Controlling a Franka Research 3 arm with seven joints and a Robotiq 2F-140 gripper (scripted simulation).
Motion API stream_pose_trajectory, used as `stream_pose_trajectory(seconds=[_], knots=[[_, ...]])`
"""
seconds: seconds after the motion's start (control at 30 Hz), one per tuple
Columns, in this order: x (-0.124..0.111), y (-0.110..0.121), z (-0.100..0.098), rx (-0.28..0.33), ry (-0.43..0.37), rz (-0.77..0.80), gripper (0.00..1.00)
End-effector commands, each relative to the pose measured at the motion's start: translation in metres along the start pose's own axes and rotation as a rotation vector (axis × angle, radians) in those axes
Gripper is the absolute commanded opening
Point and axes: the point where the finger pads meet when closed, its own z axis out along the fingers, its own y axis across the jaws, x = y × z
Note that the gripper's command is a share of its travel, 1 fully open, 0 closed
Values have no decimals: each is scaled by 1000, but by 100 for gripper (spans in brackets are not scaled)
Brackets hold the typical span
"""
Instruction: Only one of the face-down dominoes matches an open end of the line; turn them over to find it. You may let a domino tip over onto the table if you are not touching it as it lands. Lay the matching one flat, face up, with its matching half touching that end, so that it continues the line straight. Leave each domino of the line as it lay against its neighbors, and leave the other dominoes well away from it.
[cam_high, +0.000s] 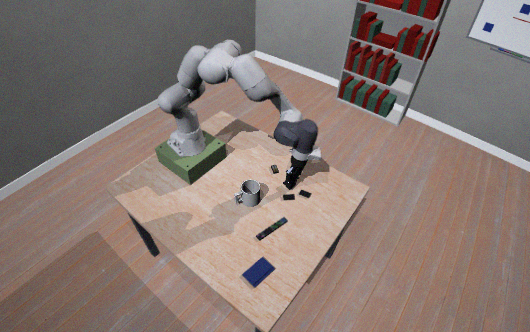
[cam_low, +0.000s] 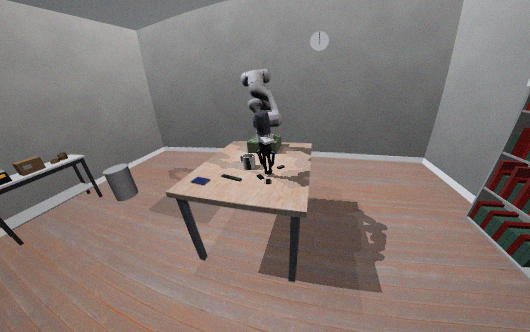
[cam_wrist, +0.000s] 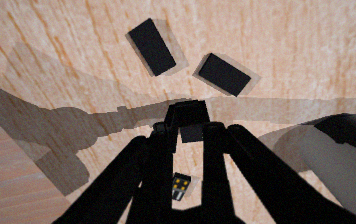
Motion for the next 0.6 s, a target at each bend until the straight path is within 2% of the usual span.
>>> stream_pose_trajectory(seconds=[0.0, 0.4, 0.57], knots=[[-5, 1, -10, -3, -10, -2, 23], [-15, 1, -85, -3, -10, -2, 23], [-17, 1, -99, -3, -10, -2, 23]])
